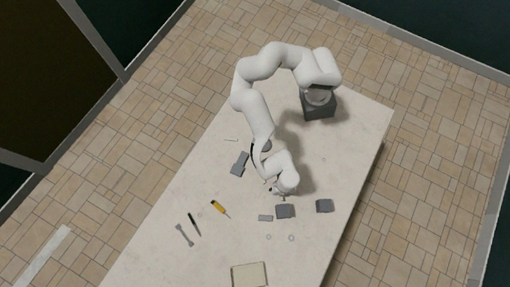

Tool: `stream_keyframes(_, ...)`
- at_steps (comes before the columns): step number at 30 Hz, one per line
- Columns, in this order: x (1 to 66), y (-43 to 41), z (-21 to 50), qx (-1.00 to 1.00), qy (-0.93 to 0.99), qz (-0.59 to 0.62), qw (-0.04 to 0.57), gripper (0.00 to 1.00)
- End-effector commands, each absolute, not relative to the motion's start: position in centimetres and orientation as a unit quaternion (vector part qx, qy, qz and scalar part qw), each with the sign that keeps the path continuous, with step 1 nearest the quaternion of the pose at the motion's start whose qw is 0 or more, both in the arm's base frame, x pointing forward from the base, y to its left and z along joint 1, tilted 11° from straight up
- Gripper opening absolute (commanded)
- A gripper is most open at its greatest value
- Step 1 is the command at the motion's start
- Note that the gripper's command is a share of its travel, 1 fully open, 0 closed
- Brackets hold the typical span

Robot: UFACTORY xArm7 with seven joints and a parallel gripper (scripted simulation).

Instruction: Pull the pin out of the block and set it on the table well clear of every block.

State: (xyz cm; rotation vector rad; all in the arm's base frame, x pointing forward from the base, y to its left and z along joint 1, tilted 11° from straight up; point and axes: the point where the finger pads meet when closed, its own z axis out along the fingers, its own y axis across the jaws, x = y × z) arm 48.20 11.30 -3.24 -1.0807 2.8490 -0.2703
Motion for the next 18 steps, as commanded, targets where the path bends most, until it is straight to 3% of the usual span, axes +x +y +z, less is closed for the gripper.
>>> stream_keyframes(1,48.29,11.42,-3.09,-0.354,0.93,-0.088,0.043,0.0)
stream_keyframes(18,48.32,11.42,-3.11,-0.353,0.93,-0.088,0.043,0.0)
